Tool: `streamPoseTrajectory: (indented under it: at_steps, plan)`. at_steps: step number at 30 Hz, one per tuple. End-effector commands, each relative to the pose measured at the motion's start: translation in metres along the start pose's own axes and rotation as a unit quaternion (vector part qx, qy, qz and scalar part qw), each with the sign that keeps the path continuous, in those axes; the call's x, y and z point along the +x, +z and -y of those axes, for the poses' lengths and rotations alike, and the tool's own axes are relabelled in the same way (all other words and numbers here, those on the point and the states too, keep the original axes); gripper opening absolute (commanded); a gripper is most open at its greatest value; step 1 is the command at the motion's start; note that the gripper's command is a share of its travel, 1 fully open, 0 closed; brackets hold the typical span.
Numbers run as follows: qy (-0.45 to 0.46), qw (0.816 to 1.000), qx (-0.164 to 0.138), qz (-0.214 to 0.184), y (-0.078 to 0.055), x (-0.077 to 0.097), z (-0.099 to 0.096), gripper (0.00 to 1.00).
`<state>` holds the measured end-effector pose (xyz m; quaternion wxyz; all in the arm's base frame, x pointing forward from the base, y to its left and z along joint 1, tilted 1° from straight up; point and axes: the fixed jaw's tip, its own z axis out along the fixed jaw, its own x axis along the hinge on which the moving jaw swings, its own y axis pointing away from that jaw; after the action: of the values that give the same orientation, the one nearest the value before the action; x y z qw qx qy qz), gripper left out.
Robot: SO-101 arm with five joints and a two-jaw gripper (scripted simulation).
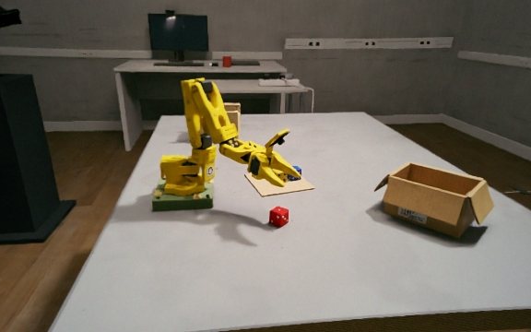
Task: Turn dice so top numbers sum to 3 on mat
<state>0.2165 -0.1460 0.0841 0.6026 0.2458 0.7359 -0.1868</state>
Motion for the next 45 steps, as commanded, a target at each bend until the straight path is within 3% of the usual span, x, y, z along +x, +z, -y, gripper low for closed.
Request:
streamPoseTrajectory:
  at_steps: [1,8,14,35,45]
  plan:
    - [-0.005,1.000,-0.002,0.030,-0.003,-0.014,-0.001,0.35]
    - [-0.004,0.992,-0.004,0.124,-0.012,-0.057,-0.002,0.35]
    - [-0.004,0.988,-0.004,0.154,-0.017,-0.070,-0.002,0.35]
    - [-0.002,0.991,-0.005,0.134,-0.011,-0.069,-0.003,0.35]
    - [0.005,0.997,-0.007,0.075,0.004,-0.067,-0.004,0.35]
